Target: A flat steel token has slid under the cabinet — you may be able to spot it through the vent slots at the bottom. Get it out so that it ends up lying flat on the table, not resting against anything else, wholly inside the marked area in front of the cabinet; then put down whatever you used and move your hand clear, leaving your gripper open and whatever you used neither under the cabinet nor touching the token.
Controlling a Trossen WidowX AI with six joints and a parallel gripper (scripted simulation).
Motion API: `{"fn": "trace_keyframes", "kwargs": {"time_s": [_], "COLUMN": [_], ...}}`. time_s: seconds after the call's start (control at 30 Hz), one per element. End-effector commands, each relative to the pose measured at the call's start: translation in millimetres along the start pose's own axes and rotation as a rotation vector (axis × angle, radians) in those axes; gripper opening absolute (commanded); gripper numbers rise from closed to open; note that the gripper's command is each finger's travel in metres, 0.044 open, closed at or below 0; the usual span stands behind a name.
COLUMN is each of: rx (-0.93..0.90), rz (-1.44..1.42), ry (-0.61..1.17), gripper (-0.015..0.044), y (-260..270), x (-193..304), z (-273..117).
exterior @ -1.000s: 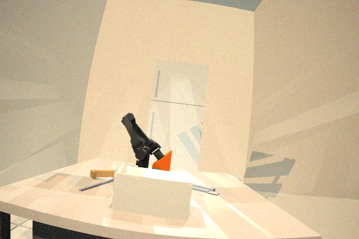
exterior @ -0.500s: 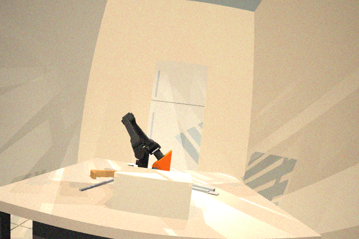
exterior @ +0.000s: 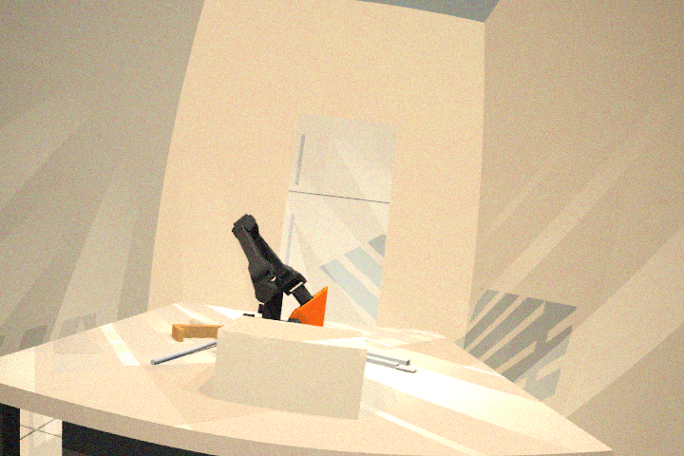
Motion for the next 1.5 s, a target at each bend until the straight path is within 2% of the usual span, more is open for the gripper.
{"fn": "trace_keyframes", "kwargs": {"time_s": [0.0, 0.87, 1.13, 1.3, 1.4, 1.47], "rx": [0.002, 0.001, 0.002, 0.002, 0.002, 0.002], "rz": [-0.005, -0.006, -0.001, -0.001, -0.001, -0.001], "ry": [-0.003, -0.002, -0.002, -0.002, -0.002, -0.003], "gripper": [0.0, 0.0, 0.02, 0.02, 0.027, 0.027], "y": [-1.5, -0.8, -1.3, -1.3, -1.3, -1.3], "x": [-6.6, -23.8, -22.8, -22.7, -22.7, -22.7], "z": [0.9, -1.7, -0.8, -0.8, -0.8, -1.1]}}
Point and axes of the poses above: the point midway between the two fingers, 35 mm back from their tips, its own z axis out along the fingers, its own y axis across the jaws, x = y × z, the point moved 2 cm from there along -z, back along the fingers, and after that the axes turned 10 degrees about -z, right-handed, at the moved point
